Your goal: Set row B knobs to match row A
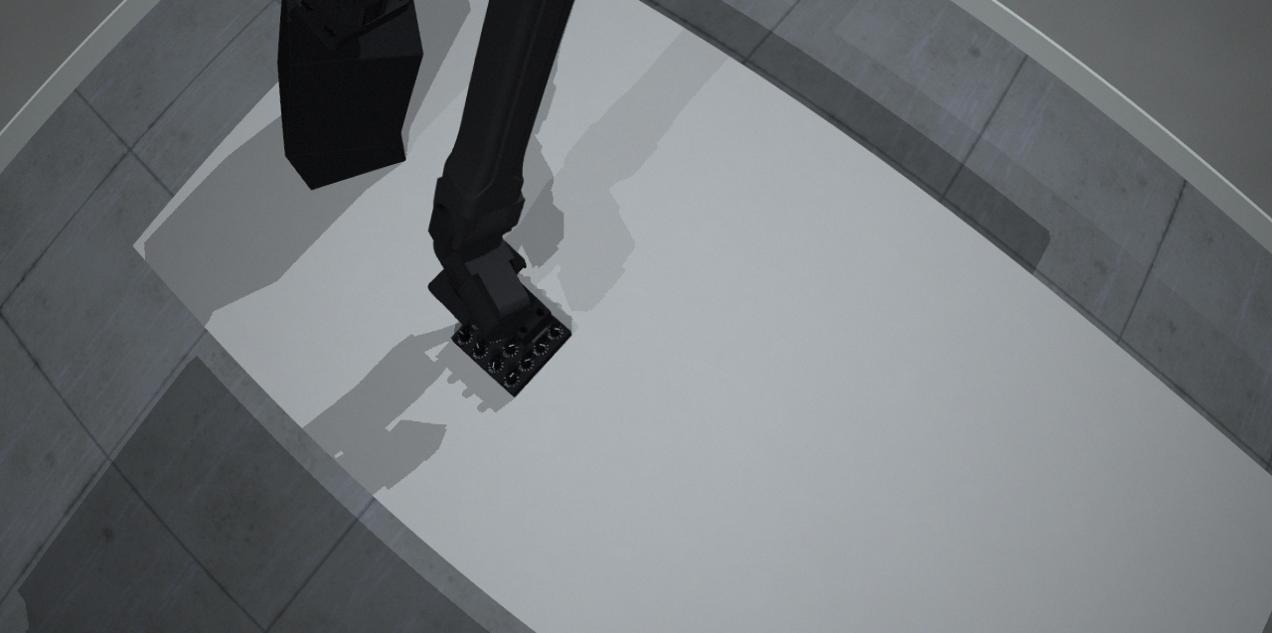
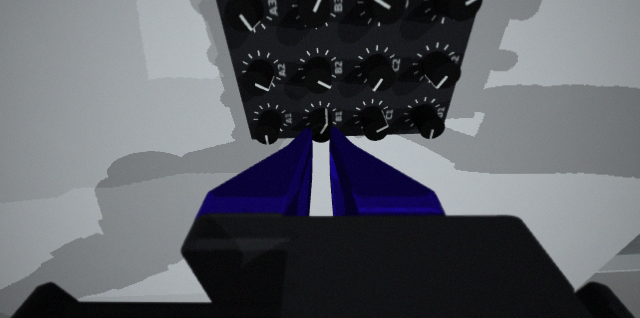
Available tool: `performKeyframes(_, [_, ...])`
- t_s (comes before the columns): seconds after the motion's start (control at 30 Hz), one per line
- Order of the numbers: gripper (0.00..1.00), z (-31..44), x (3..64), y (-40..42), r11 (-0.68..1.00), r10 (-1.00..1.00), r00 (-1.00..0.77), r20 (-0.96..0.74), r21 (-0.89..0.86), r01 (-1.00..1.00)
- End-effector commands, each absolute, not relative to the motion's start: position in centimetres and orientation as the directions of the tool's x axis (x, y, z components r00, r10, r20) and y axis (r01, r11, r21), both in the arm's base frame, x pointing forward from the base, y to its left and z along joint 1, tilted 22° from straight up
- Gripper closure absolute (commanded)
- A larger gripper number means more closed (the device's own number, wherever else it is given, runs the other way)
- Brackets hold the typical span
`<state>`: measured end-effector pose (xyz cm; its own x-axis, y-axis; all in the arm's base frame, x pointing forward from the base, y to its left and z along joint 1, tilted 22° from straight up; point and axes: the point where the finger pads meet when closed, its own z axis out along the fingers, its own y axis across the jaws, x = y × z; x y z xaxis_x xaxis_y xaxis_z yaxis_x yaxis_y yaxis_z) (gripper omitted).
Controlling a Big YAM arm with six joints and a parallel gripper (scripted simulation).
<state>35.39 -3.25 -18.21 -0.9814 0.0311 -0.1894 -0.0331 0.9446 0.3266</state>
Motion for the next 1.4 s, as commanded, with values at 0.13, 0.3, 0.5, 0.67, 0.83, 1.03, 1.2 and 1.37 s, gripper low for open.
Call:
performKeyframes(0.13, [0.93, -18.37, 36.28, -3.20, 0.947, -0.021, -0.975, -0.221, 0.309, -0.090])
performKeyframes(0.3, [0.93, -18.37, 36.28, -3.19, 0.945, -0.061, -0.970, -0.234, 0.300, -0.132])
performKeyframes(0.5, [0.93, -18.36, 36.24, -3.15, 0.940, -0.105, -0.963, -0.247, 0.291, -0.177])
performKeyframes(0.67, [0.93, -18.36, 36.24, -3.13, 0.929, -0.176, -0.947, -0.268, 0.272, -0.249])
performKeyframes(0.83, [0.93, -18.36, 36.20, -3.12, 0.909, -0.260, -0.921, -0.291, 0.247, -0.335])
performKeyframes(1.03, [0.93, -18.37, 36.18, -3.11, 0.884, -0.336, -0.889, -0.311, 0.222, -0.412])
performKeyframes(1.2, [0.93, -18.38, 36.13, -3.10, 0.839, -0.437, -0.835, -0.333, 0.185, -0.513])
performKeyframes(1.37, [0.93, -18.39, 36.06, -3.08, 0.776, -0.539, -0.765, -0.353, 0.143, -0.614])
